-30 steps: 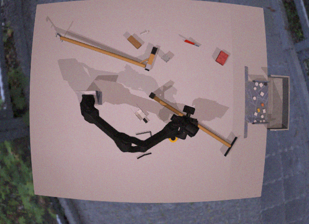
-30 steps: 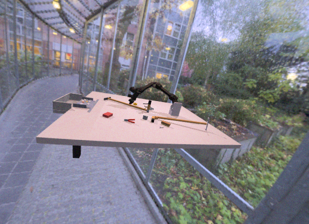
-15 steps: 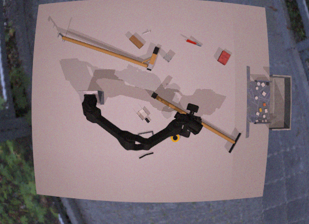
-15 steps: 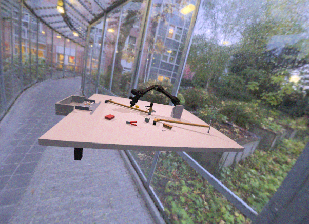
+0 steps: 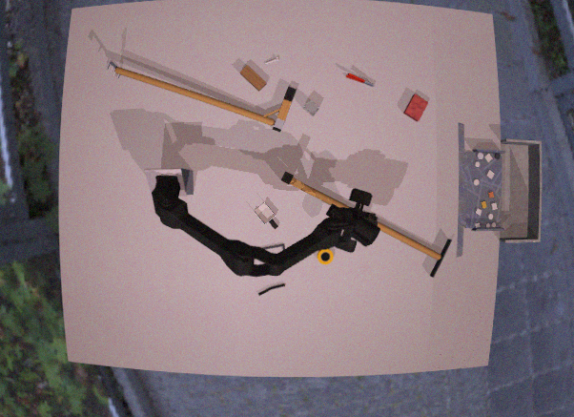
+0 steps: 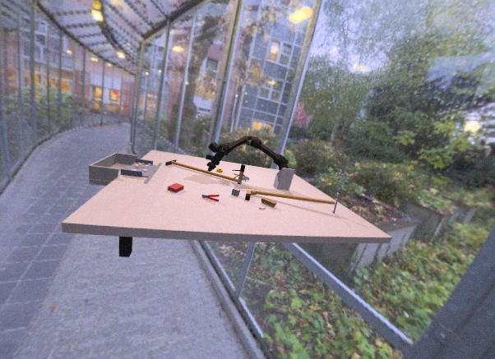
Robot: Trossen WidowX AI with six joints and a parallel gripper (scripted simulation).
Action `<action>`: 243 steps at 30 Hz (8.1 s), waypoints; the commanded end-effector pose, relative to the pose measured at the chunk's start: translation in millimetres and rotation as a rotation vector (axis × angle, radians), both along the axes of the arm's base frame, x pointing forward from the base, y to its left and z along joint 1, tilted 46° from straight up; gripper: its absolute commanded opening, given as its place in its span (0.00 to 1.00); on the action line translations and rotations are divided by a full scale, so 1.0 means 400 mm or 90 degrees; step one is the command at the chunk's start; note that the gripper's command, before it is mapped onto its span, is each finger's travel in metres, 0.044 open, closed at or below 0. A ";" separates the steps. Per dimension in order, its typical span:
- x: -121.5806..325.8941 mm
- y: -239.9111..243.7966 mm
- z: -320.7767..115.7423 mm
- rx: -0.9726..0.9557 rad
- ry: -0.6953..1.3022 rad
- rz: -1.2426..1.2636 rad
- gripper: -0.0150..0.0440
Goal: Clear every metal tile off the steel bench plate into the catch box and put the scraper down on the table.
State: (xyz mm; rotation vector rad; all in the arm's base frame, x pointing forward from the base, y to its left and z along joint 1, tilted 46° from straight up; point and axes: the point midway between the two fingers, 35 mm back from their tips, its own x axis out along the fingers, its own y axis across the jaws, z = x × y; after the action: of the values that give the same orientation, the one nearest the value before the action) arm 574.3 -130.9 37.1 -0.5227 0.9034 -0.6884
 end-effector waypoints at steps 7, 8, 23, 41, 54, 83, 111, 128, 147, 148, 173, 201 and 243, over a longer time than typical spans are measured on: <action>0.012 0.016 -0.030 0.003 0.004 -0.001 0.25; 0.013 0.017 -0.032 0.003 0.004 -0.001 0.25; 0.029 0.042 -0.055 0.003 0.003 -0.001 0.25; 0.032 0.125 0.037 0.002 -0.002 0.000 0.25; 0.017 0.214 0.126 0.001 -0.003 0.000 0.25; -0.137 0.275 0.245 0.032 0.121 -0.042 0.25; -0.115 0.172 0.142 0.036 0.132 -0.046 0.25; -0.112 0.092 0.066 0.036 0.136 -0.047 0.25; -0.125 0.003 -0.014 0.034 0.140 -0.048 0.25; -0.126 0.001 -0.016 0.034 0.140 -0.048 0.25; -0.097 0.035 -0.049 0.036 0.140 -0.048 0.25; -0.067 0.081 -0.093 0.037 0.140 -0.048 0.25; -0.036 0.153 -0.127 0.036 0.137 -0.045 0.25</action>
State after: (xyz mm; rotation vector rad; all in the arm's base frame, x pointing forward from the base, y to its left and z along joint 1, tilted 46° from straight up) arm 560.0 -72.4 -17.6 -0.5245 1.1437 -0.6759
